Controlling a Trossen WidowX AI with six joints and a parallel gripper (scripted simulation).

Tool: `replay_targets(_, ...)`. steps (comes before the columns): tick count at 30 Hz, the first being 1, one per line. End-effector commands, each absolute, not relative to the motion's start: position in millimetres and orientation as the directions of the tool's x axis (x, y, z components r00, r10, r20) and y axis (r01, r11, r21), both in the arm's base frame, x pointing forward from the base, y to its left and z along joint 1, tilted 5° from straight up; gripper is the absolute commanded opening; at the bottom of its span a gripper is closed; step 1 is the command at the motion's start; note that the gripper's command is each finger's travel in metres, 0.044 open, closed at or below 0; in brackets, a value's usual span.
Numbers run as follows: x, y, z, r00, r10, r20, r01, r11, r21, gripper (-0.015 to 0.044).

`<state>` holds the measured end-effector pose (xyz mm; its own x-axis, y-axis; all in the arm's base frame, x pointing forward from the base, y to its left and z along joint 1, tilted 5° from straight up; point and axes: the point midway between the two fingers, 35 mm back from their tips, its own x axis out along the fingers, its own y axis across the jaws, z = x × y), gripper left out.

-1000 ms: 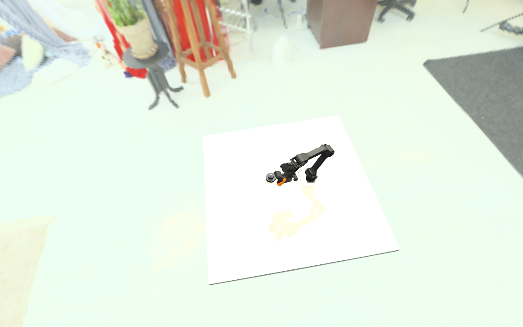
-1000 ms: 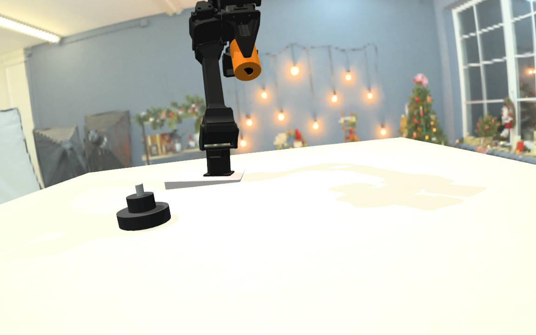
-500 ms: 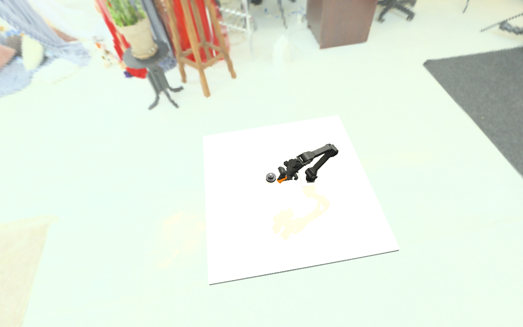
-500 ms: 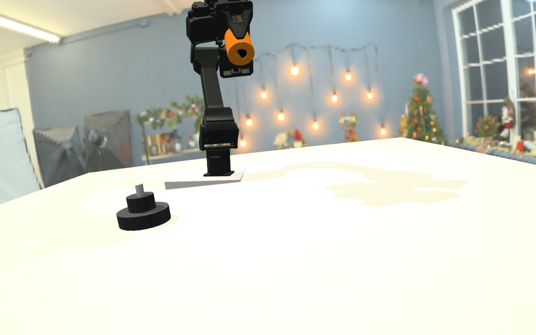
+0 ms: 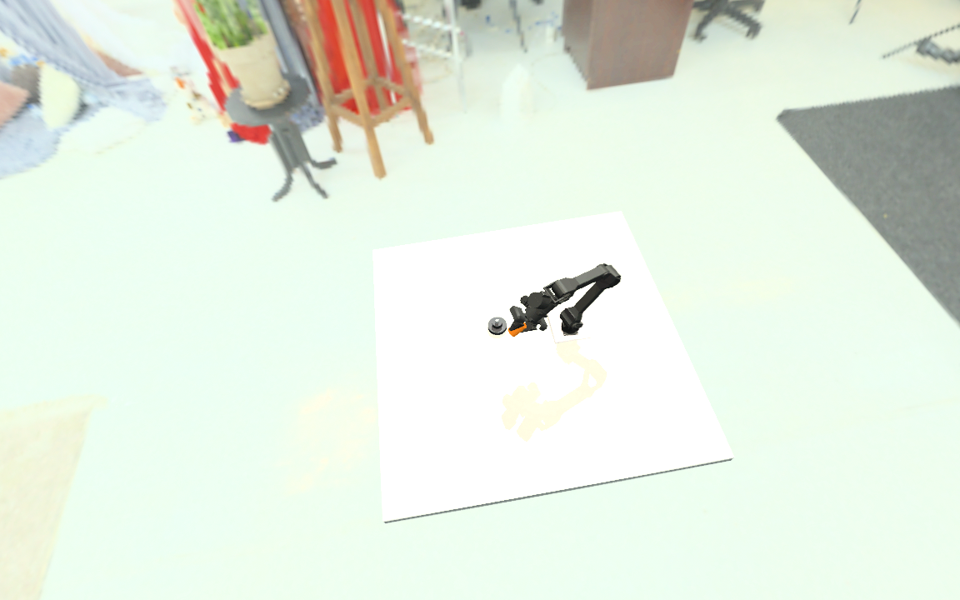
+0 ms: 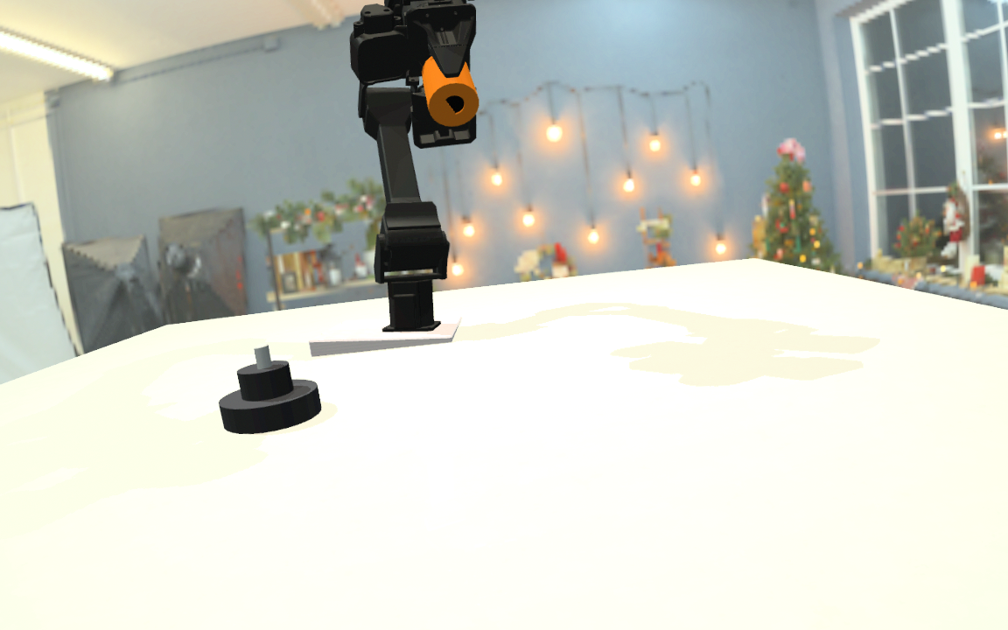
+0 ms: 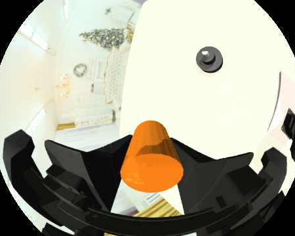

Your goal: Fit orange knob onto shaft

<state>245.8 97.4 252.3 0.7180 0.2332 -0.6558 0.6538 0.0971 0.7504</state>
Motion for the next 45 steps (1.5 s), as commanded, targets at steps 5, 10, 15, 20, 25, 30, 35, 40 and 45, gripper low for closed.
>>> replay_targets(5, 246.2, 97.9, 255.1, 0.722, 0.238, -0.649, 0.648, 0.094, 0.755, 0.0)
replay_targets(10, 246.2, 97.9, 255.1, 0.722, 0.238, -0.649, 0.648, 0.094, 0.755, 0.0)
replay_targets(15, 245.9, 96.1, 257.0, 0.73, 0.237, -0.641, 0.64, 0.091, 0.763, 0.0)
replay_targets(20, 247.4, 96.3, 251.7, 0.691, 0.23, -0.686, 0.683, 0.106, 0.723, 0.0)
replay_targets(25, 250.2, 97.6, 241.1, 0.61, 0.216, -0.762, 0.756, 0.131, 0.642, 0.0)
replay_targets(30, 252.9, 99.1, 230.6, 0.524, 0.201, -0.828, 0.817, 0.154, 0.555, 0.0)
replay_targets(35, 255.5, 100.5, 221.1, 0.442, 0.185, -0.878, 0.864, 0.173, 0.472, 0.0)
replay_targets(40, 258.1, 101.9, 211.6, 0.356, 0.167, -0.919, 0.903, 0.19, 0.385, 0.0)
replay_targets(45, 260.7, 103.3, 202.2, 0.27, 0.149, -0.951, 0.933, 0.205, 0.297, 0.0)
